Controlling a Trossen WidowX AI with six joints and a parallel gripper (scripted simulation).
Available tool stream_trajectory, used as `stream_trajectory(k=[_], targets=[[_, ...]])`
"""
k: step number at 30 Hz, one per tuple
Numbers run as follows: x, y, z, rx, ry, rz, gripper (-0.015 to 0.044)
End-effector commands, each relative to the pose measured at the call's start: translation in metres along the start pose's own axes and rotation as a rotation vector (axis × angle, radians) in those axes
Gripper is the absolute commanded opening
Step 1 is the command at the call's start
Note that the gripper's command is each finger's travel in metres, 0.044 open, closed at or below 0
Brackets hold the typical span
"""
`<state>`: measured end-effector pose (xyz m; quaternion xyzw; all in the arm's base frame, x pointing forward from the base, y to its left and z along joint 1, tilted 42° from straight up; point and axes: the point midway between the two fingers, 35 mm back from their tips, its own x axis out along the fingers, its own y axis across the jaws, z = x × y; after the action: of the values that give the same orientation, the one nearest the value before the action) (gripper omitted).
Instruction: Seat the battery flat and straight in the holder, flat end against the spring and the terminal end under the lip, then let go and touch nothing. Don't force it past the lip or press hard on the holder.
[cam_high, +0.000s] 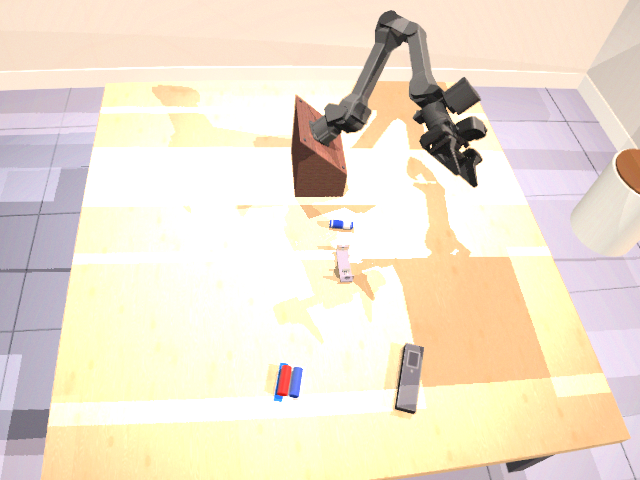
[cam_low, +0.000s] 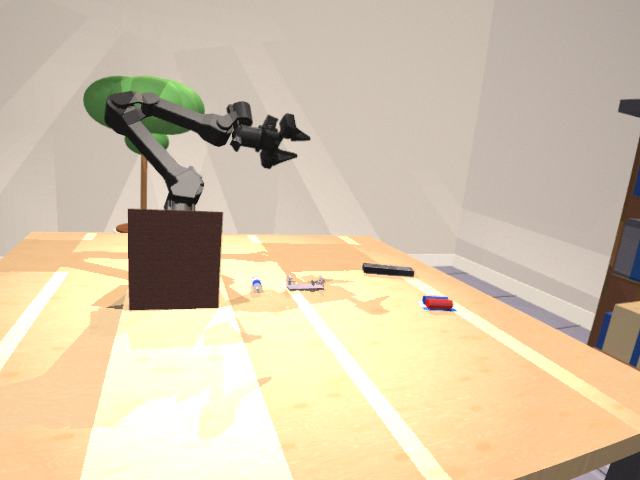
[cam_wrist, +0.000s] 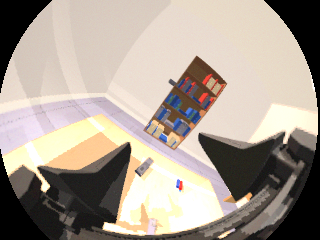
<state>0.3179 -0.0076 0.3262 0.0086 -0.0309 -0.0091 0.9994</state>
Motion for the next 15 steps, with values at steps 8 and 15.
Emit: stream_trajectory(k=[8,15], targets=[[0.012,0.01,-0.154,-0.395,0.487,0.285,0.0234],[-0.055,0.03,-0.289,-0.557,0.818,0.833,0.0234]])
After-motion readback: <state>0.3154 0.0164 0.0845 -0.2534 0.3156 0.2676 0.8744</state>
